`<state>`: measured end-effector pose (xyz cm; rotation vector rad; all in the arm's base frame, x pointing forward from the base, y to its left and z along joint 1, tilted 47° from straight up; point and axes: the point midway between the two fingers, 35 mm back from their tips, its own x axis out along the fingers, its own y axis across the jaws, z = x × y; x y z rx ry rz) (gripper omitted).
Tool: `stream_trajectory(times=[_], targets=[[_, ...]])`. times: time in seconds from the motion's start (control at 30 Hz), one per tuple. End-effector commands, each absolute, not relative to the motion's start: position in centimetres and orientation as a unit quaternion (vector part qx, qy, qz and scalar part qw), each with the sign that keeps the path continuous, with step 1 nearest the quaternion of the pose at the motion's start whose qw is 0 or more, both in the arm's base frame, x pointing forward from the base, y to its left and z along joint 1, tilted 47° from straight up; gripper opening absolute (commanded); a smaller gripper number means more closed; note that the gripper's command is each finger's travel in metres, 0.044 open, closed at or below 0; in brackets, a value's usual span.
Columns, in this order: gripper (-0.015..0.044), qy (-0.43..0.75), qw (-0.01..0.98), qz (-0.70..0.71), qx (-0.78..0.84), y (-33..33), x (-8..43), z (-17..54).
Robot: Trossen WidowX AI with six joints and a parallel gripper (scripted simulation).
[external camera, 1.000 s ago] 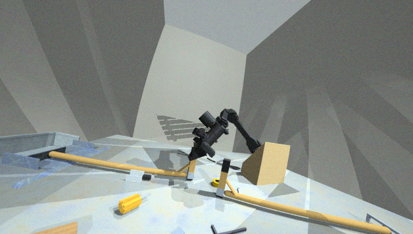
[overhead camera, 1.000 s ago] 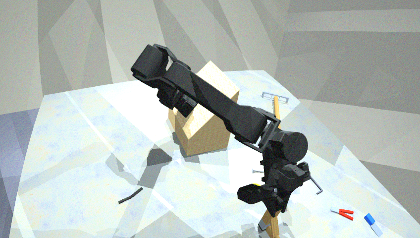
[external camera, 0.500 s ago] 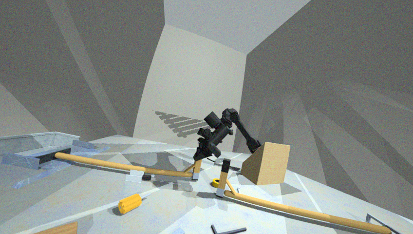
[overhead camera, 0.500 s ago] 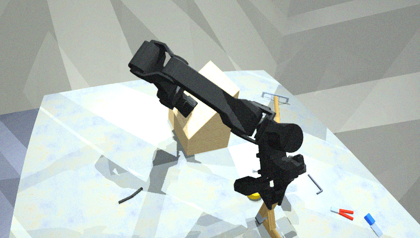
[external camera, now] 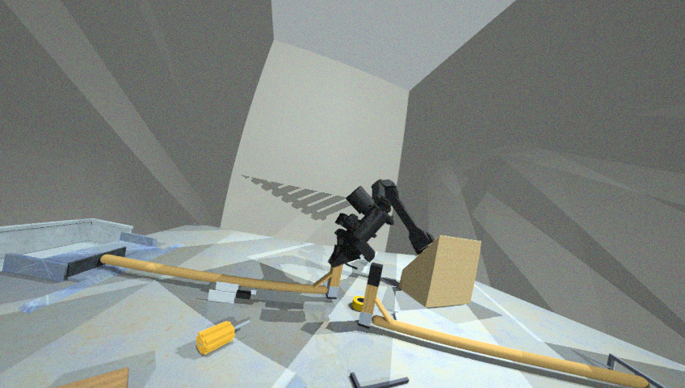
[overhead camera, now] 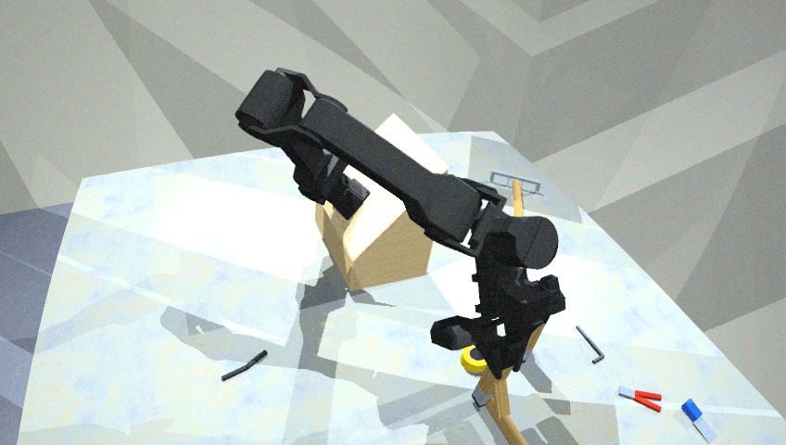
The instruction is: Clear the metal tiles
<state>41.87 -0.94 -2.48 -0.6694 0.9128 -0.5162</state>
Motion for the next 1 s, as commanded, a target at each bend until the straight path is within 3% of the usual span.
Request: stream_trajectory(times=[0.0, 0.97], targets=[[0.0, 0.426, 0.814, -0.236, -0.316, -0.3, 41.1, -2.6], [0.0, 0.425, 0.815, -0.236, -0.317, -0.2, 36.4, -2.5]])
